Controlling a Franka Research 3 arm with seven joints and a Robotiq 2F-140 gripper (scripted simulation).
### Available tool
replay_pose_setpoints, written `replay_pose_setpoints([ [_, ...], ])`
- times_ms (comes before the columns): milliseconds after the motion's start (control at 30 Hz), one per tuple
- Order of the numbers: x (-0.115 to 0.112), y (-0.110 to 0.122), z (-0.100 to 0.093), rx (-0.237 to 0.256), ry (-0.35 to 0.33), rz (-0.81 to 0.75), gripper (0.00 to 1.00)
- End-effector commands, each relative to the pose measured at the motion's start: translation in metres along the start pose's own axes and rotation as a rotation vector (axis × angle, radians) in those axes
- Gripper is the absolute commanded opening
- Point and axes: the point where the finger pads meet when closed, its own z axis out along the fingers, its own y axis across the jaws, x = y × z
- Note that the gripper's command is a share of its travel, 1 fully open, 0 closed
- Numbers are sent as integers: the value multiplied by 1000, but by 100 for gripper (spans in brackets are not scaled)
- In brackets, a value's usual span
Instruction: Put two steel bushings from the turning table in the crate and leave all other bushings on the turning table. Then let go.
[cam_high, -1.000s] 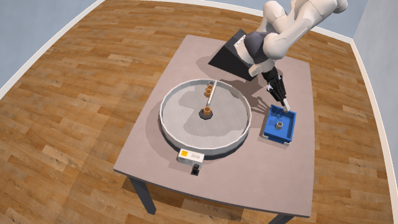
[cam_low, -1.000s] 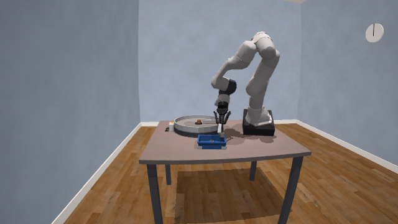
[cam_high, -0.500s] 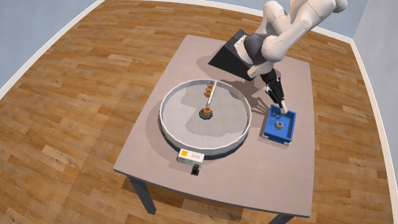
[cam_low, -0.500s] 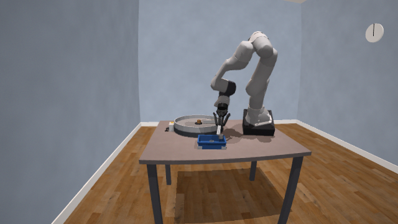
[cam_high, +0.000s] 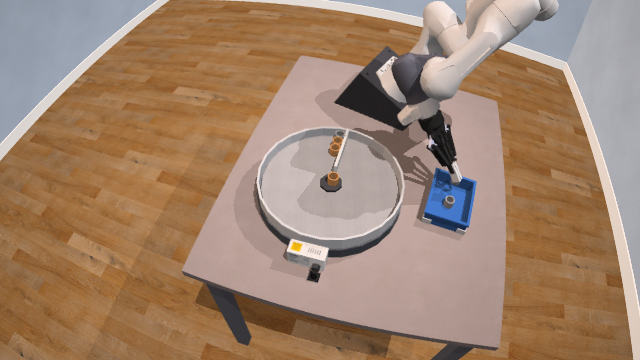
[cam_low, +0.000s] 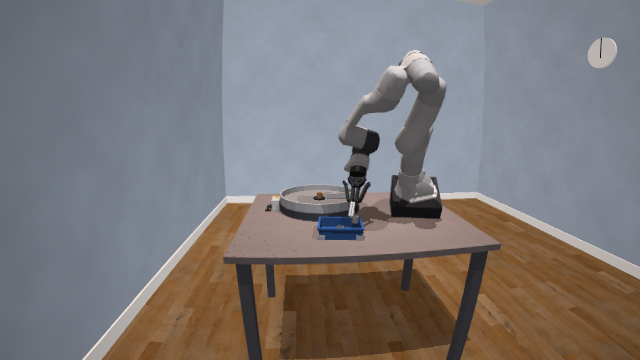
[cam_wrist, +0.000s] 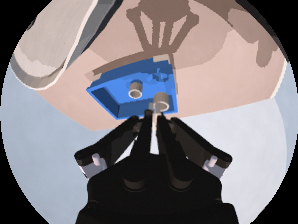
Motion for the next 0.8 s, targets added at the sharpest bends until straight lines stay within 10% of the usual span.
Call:
replay_pose_setpoints([
  [0, 0, -2, 0, 4, 1, -11, 0],
  [767, -3, -11, 2, 4, 1, -11, 0],
])
